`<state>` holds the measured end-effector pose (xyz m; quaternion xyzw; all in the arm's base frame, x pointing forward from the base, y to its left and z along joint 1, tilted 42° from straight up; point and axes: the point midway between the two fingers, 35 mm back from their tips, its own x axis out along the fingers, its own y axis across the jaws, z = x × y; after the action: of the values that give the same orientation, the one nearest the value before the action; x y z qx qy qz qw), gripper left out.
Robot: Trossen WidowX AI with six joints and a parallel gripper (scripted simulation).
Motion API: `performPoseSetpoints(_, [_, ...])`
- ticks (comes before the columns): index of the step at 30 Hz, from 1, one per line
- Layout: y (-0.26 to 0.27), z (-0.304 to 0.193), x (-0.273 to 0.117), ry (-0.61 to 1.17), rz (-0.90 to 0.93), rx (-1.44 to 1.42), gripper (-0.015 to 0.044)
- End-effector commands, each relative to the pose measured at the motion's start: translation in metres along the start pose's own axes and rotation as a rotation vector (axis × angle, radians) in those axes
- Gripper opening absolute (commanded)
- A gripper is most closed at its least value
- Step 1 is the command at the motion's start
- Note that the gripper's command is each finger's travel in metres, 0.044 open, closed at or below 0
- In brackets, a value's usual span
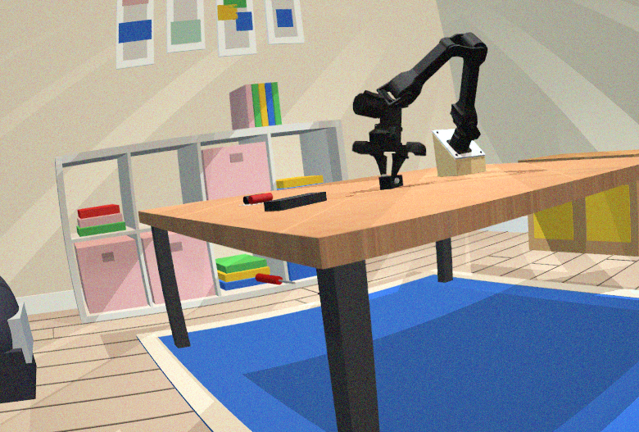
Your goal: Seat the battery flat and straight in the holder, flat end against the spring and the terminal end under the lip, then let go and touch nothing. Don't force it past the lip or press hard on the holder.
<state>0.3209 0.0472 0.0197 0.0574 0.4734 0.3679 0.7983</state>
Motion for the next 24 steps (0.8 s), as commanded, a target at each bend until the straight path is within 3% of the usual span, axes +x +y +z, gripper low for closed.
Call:
performPoseSetpoints(1, [0.0027,-0.0066,0.0043,0.060,0.004,0.003,0.0065])
performPoseSetpoints(24, [0.0087,-0.0029,0.0041,0.206,-0.017,-0.020,0.0065])
